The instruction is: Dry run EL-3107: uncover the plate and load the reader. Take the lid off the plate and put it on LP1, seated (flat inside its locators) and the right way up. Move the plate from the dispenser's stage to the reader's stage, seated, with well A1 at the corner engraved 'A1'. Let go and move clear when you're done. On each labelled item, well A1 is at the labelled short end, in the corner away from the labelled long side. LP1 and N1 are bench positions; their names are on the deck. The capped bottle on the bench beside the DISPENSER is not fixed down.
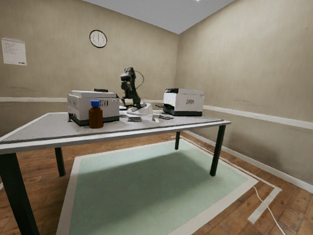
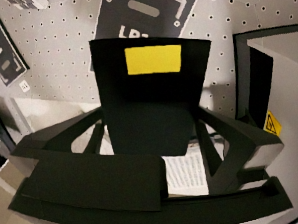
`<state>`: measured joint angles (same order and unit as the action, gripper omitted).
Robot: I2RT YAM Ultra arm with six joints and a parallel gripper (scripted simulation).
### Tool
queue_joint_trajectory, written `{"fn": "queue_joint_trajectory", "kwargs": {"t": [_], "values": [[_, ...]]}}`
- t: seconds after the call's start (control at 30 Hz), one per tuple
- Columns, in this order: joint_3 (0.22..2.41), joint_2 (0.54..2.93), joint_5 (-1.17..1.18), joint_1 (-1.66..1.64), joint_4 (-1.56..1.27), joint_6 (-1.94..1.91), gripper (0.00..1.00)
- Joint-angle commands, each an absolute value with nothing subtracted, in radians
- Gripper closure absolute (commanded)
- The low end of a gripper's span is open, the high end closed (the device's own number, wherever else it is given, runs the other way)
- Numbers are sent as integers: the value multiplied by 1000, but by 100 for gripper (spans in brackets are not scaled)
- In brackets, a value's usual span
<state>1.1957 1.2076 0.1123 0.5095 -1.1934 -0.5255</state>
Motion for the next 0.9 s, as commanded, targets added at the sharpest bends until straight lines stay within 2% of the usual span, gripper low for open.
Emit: {"fn": "queue_joint_trajectory", "kwargs": {"t": [0.0, 0.87], "values": [[1225, 1213, 154, 477, -1171, -422, 15], [1250, 1331, 334, 179, -1106, 133, 15]]}}
